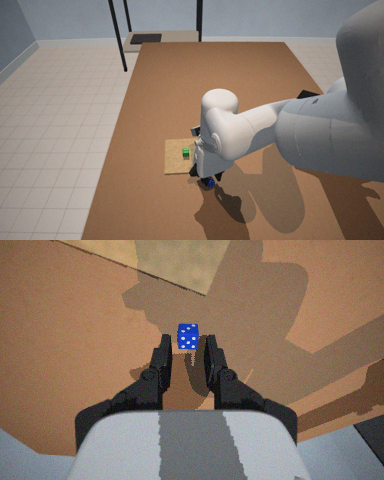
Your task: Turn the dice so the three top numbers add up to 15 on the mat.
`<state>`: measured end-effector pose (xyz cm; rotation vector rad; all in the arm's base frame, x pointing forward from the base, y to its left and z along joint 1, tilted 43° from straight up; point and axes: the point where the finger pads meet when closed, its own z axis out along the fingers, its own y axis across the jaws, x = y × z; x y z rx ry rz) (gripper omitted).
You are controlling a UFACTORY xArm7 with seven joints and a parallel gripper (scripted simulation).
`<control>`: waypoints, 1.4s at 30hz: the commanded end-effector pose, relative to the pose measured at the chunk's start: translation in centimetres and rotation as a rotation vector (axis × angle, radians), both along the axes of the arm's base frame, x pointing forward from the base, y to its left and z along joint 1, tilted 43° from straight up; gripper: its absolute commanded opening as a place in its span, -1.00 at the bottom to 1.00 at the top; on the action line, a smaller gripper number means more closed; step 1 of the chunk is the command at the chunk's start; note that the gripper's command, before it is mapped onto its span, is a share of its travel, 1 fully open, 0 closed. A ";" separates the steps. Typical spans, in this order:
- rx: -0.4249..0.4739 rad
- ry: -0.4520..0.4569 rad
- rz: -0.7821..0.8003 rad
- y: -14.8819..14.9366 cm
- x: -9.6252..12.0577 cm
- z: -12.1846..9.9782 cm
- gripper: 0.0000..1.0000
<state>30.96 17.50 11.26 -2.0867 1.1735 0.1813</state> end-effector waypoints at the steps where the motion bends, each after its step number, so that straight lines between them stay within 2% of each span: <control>1: 0.000 -0.001 -0.002 0.0 0.1 0.0 -0.28; 25: 0.000 -0.002 -0.002 1.4 0.6 -1.6 -0.28; 42: 0.000 -0.001 -0.002 1.5 0.6 -1.7 -0.28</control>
